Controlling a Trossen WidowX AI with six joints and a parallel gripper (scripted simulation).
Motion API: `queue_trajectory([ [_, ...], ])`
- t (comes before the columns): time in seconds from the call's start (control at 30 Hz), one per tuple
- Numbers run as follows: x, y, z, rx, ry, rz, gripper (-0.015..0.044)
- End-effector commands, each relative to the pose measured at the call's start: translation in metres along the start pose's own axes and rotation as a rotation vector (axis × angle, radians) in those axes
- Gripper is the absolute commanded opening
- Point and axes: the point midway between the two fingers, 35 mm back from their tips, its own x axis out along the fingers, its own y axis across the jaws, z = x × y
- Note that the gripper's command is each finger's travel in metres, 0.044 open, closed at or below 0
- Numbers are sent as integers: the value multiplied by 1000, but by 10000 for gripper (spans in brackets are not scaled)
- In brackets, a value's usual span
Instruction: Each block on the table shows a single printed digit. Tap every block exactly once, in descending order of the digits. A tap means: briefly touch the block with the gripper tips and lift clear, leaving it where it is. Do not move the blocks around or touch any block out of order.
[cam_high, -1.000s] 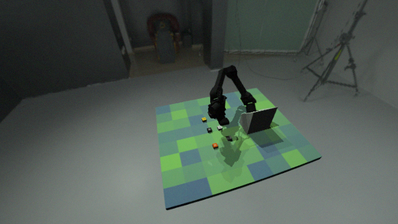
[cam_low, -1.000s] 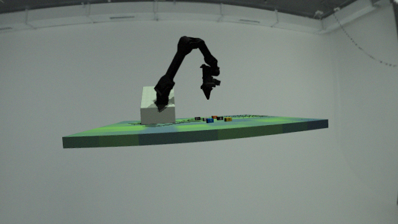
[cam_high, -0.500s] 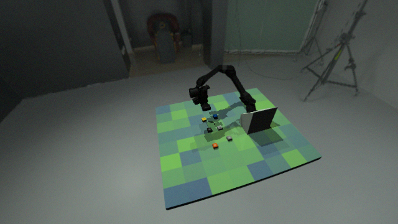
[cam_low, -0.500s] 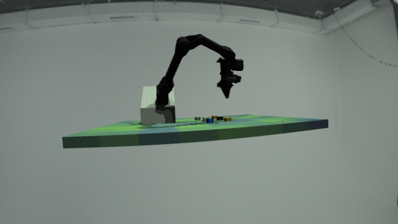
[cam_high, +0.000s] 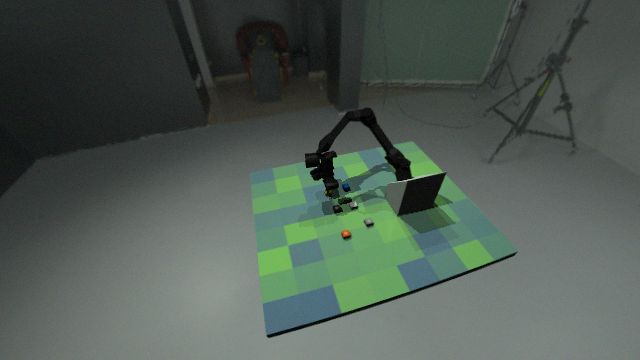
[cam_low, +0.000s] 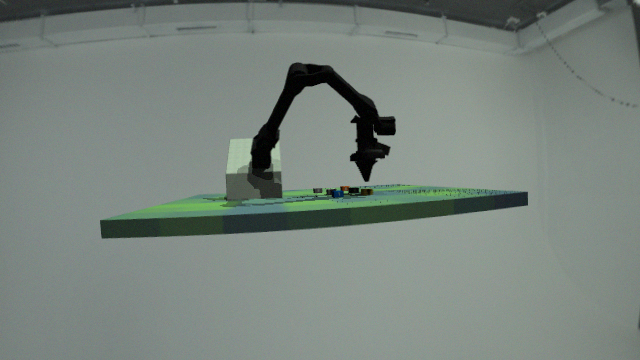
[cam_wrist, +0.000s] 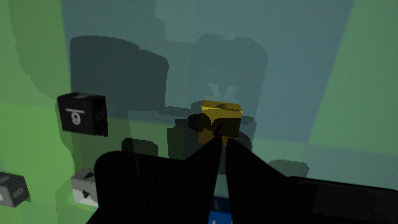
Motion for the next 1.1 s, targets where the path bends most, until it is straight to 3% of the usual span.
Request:
queue_trajectory([
  [0.0, 4, 0, 2, -4, -12, -5, 20],
  [0.73, 30, 0, 2, -4, -12, -6, 20],
  [0.87, 0, 0, 1, -4, -12, -5, 20],
  [1.07, -3, 0, 2, -4, -12, -4, 20],
])
